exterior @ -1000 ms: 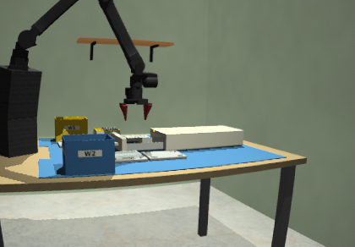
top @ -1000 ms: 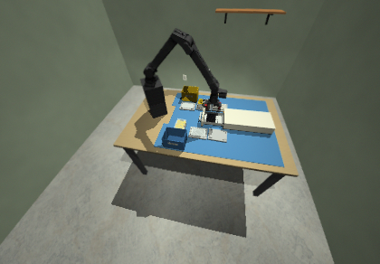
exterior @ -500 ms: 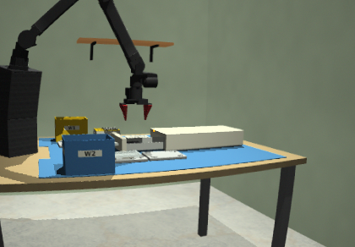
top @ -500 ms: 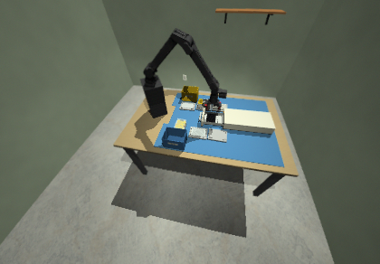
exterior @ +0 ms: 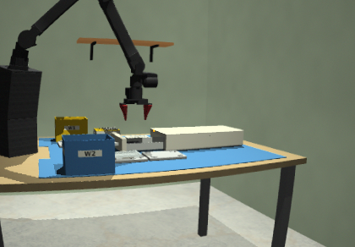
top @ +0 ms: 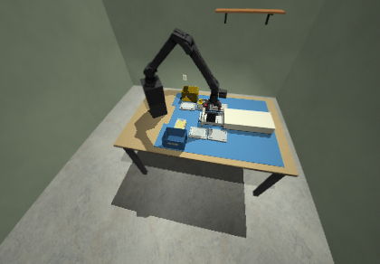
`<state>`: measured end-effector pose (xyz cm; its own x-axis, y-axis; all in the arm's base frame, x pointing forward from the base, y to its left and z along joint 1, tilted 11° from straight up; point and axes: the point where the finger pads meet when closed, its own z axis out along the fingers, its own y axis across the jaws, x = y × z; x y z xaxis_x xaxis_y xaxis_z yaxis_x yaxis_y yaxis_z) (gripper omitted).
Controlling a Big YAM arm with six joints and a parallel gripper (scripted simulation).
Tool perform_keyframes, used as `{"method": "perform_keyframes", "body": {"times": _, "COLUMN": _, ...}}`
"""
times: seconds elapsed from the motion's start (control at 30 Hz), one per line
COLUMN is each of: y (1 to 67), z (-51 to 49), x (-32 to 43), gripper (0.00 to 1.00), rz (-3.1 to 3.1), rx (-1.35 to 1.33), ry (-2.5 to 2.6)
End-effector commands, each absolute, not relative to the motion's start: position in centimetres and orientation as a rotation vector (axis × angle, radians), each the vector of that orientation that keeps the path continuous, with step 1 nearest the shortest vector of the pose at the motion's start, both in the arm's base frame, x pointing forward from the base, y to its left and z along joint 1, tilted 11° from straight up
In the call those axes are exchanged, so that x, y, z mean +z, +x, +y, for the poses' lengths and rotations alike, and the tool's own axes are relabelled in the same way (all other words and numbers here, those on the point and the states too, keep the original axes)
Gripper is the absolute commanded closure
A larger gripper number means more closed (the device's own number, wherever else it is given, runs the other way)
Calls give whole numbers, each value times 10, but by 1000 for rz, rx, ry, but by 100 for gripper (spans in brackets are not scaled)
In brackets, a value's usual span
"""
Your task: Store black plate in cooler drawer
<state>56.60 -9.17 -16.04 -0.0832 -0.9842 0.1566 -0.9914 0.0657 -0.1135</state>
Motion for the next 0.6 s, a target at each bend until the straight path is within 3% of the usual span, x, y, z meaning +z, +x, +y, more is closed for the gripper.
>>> {"method": "perform_keyframes", "body": {"times": 0.0, "y": 574, "z": -79, "x": -141, "gripper": 100, "rz": -2281, "rx": 355, "ry": 2123}}
{"method": "perform_keyframes", "body": {"times": 0.57, "y": 513, "z": -88, "x": -158, "gripper": 100, "rz": -2278, "rx": 348, "ry": 2118}}
